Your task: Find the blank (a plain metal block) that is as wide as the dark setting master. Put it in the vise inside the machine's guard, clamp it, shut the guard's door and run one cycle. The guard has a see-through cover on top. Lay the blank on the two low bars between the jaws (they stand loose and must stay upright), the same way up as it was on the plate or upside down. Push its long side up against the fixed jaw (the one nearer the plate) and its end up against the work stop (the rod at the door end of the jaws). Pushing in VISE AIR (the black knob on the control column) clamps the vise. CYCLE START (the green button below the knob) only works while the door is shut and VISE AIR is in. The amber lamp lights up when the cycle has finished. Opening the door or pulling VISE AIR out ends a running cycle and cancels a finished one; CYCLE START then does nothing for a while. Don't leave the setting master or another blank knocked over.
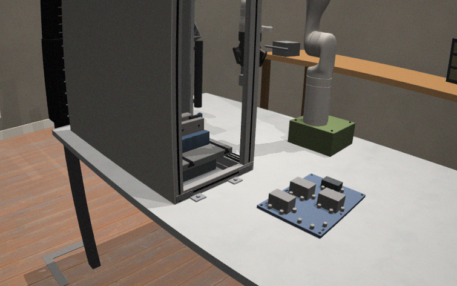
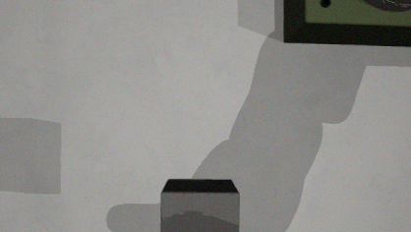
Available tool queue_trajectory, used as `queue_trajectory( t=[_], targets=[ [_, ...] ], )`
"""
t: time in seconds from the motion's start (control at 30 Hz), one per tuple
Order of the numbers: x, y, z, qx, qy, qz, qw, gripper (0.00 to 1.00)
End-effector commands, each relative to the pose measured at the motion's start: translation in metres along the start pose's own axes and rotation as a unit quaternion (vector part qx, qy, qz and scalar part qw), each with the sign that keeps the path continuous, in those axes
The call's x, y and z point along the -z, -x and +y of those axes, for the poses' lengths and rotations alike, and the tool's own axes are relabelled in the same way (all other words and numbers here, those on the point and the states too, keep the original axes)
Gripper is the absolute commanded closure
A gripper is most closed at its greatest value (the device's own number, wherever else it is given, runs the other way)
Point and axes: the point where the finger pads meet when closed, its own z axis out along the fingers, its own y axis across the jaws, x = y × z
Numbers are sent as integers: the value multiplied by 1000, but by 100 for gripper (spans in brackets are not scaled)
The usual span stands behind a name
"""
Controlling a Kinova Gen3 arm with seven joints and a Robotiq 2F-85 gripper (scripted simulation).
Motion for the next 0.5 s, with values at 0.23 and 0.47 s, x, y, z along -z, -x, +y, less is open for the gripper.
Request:
queue_trajectory(
  t=[0.23, 0.47],
  targets=[
    [1, 2, -7, -1, 1, -2, 1000, 90],
    [1, 2, -7, -1, 1, -2, 1000, 90]
  ],
)
